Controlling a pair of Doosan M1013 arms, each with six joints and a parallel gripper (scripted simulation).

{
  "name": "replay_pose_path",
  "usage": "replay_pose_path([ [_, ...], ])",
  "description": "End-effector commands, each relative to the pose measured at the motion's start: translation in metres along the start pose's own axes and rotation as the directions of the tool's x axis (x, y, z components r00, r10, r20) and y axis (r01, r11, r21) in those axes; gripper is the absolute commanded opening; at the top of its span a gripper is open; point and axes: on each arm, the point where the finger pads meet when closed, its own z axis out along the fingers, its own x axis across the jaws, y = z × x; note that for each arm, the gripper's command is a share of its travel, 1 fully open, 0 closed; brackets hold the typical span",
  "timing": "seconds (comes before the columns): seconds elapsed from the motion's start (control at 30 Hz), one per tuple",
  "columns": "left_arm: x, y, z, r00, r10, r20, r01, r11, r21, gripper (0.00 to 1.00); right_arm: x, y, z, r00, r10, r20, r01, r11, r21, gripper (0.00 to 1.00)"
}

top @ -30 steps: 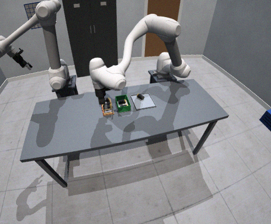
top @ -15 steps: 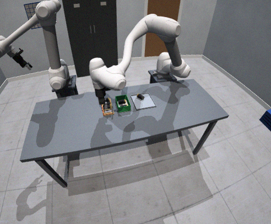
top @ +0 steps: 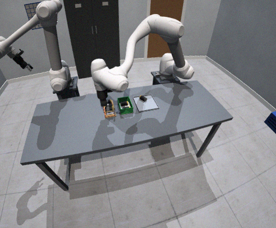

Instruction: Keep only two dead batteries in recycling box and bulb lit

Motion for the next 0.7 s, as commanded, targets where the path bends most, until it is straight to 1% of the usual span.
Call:
replay_pose_path([
  [0.0, 0.0, 0.0, -0.002, 1.0, 0.0, -0.002, 0.0, 1.0, -0.002, 0.57, 0.0, 0.0, -0.001, 1.0, 0.0, 0.0, 0.0, 1.0, -0.001, 1.0],
  [0.3, 0.0, 0.0, 0.002, 1.0, 0.0, -0.002, 0.0, 1.0, -0.002, 0.57, 0.0, 0.0, -0.001, 1.0, 0.0, 0.0, 0.0, 1.0, -0.001, 1.0],
  [0.67, 0.0, 0.0, 0.02, 1.0, 0.0, -0.002, 0.0, 1.0, -0.002, 0.57, 0.0, 0.0, -0.001, 1.0, 0.0, 0.0, 0.0, 1.0, -0.001, 1.0],
])
